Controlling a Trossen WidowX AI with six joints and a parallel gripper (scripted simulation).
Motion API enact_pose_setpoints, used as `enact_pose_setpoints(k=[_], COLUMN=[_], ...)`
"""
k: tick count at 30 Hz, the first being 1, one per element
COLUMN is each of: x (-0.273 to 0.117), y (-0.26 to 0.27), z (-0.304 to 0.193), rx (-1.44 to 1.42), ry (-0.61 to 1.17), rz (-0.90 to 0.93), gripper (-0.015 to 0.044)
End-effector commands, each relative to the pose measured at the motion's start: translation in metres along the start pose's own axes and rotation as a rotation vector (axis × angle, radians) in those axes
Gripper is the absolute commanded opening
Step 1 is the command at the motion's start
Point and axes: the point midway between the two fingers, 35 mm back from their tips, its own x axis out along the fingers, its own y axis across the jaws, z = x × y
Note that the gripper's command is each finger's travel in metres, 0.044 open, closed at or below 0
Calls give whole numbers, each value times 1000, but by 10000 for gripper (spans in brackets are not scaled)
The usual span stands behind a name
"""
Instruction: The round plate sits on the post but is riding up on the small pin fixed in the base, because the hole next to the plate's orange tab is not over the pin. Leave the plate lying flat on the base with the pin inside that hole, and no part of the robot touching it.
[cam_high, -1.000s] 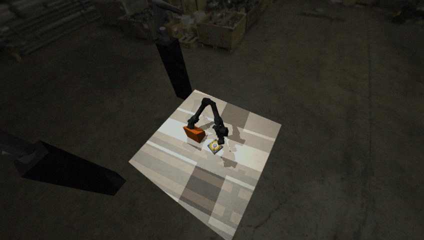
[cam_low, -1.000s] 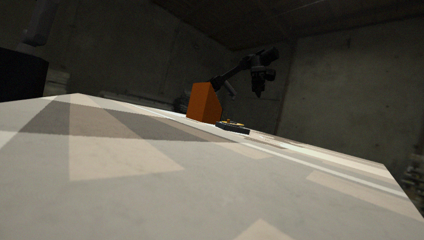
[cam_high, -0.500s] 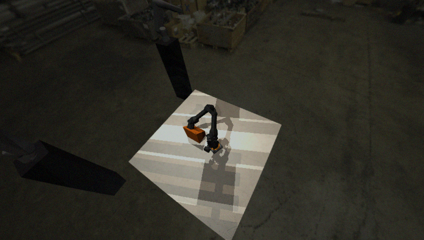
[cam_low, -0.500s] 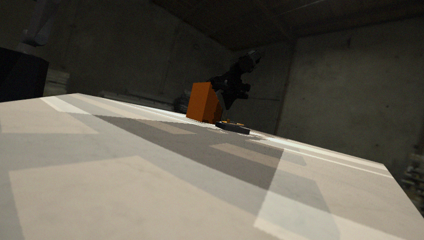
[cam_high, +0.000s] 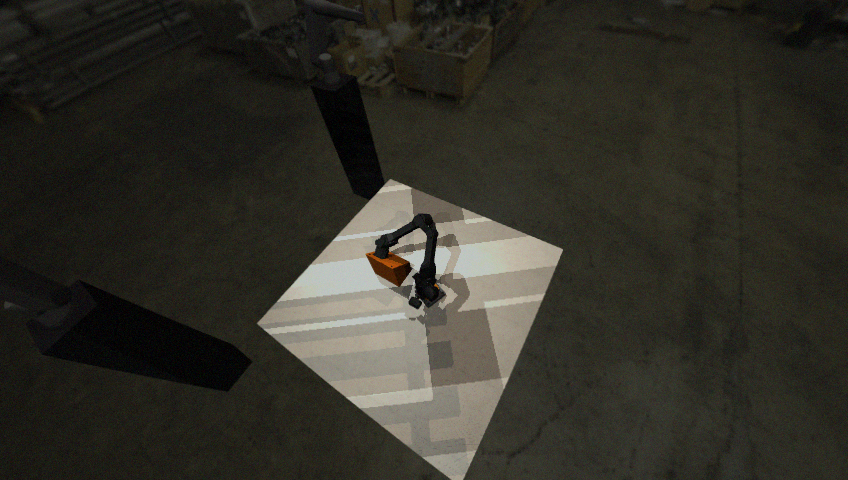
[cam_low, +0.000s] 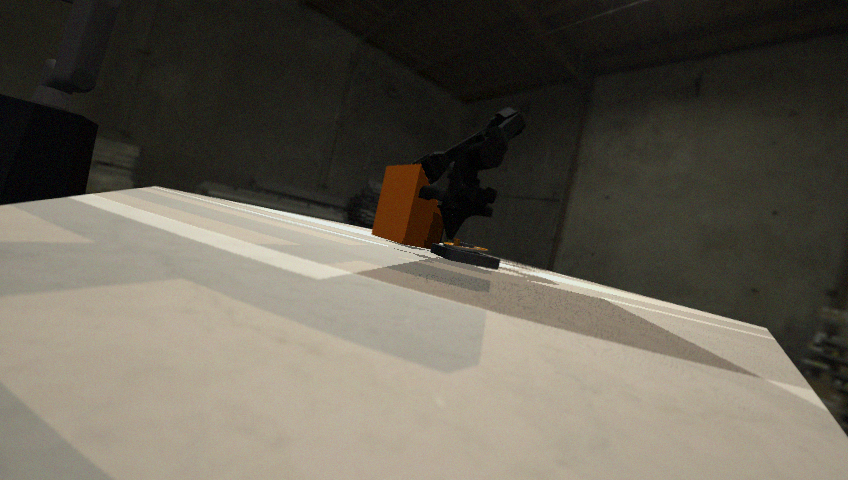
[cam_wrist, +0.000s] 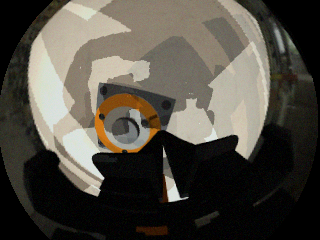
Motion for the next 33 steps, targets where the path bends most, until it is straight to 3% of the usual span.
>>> enact_pose_setpoints(k=[1,33], x=[3,3], y=[0,12], z=[1,38], rx=[8,7], ry=[-6,-7], rz=[5,6], gripper=[0,0])
